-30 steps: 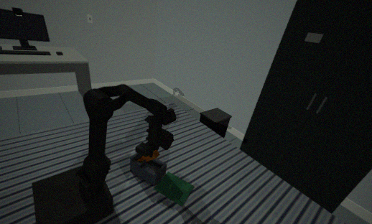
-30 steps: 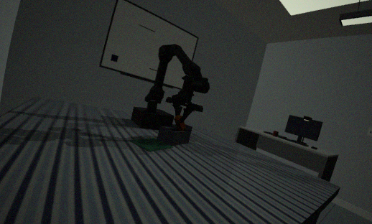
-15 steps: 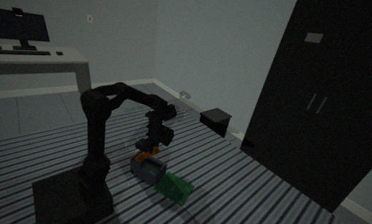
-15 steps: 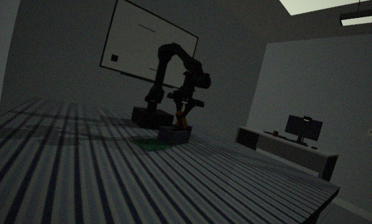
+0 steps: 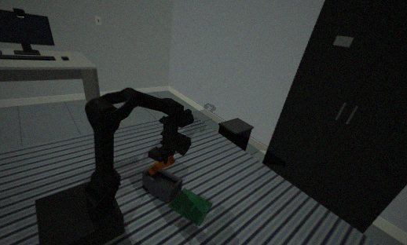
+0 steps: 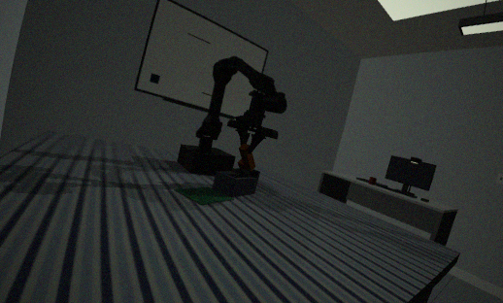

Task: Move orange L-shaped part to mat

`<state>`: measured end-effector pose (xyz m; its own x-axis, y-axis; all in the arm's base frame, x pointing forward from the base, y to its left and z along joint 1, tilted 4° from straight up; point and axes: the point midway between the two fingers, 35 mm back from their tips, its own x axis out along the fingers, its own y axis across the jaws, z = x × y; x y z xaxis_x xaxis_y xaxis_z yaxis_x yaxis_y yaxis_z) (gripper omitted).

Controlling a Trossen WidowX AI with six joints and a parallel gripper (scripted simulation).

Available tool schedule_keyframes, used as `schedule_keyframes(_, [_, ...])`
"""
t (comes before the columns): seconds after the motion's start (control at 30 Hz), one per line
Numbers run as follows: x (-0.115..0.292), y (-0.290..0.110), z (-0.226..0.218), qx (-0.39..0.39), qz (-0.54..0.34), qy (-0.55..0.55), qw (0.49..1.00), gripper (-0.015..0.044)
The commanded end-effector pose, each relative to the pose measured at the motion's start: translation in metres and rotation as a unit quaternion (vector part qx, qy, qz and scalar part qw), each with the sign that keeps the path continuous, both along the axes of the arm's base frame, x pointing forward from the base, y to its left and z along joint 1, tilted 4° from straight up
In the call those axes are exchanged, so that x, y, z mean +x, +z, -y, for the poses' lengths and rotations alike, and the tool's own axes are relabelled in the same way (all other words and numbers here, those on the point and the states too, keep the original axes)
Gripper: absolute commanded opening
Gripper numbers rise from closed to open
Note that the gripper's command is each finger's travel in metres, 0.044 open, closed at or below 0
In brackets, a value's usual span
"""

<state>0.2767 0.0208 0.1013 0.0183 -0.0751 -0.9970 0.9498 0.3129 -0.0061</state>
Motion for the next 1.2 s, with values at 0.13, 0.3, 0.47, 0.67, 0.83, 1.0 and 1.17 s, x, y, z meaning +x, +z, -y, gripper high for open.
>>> schedule_keyframes(0.13, [0.001,0.006,0.001,0.002,0.007,-0.003,1.0,0.0])
schedule_keyframes(0.3, [0.005,0.005,0.016,0.002,0.007,-0.003,1.0,0.0])
schedule_keyframes(0.47, [0.009,0.005,0.037,0.001,0.007,-0.003,1.0,0.0])
schedule_keyframes(0.67, [0.013,0.007,0.061,-0.001,0.008,-0.003,1.0,0.0])
schedule_keyframes(0.83, [0.018,0.009,0.084,-0.002,0.008,-0.003,1.0,0.0])
schedule_keyframes(1.0, [0.024,0.011,0.107,-0.003,0.008,-0.003,1.0,0.0])
schedule_keyframes(1.17, [0.029,0.013,0.129,-0.004,0.008,-0.003,1.0,0.0])
